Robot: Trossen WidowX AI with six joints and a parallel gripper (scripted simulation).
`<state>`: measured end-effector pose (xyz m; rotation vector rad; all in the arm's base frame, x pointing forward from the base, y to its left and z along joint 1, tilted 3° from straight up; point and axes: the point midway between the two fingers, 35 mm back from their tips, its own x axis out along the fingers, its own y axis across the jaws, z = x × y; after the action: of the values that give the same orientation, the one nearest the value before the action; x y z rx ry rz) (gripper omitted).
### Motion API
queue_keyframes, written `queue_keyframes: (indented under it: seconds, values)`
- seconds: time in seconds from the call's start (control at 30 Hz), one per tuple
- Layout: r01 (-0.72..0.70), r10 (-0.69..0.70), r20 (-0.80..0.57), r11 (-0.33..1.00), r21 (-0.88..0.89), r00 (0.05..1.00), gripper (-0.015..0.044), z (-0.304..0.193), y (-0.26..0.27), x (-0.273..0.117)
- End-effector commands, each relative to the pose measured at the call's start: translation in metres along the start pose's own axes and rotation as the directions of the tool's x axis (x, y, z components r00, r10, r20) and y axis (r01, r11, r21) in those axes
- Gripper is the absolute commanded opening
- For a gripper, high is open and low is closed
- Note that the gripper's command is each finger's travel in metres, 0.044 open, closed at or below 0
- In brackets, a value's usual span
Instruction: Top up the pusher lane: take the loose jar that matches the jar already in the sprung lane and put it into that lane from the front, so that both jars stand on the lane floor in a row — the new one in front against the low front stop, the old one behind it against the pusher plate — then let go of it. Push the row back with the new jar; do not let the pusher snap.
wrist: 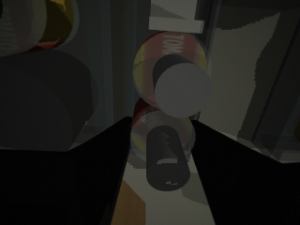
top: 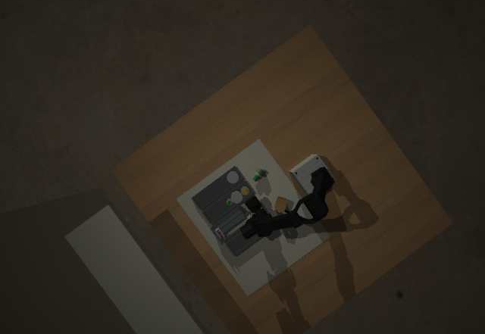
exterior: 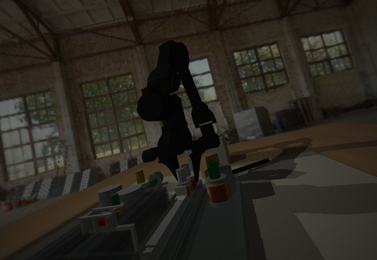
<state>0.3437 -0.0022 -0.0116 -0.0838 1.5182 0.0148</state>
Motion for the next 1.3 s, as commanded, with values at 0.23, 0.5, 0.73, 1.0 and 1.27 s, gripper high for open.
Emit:
queue_keyframes:
  seconds: [0.23, 0.5, 0.73, 1.0, 1.27]
  values:
    - [0.002, -0.002, 0.013, 1.000, 0.000, 1.000, 0.0000, 0.0011, -0.0006, -0.0003]
    - [0.002, -0.002, 0.013, 1.000, 0.000, 1.000, 0.0000, -0.0003, -0.0006, -0.0003]
    - [0.002, -0.002, 0.013, 1.000, 0.000, 1.000, 0.0000, -0.0015, -0.0006, -0.0002]
    - [0.002, -0.002, 0.012, 1.000, 0.000, 1.000, 0.0000, -0.0028, -0.0006, -0.0002]
    - [0.002, -0.002, 0.012, 1.000, 0.000, 1.000, 0.0000, -0.0074, 0.0001, 0.0003]
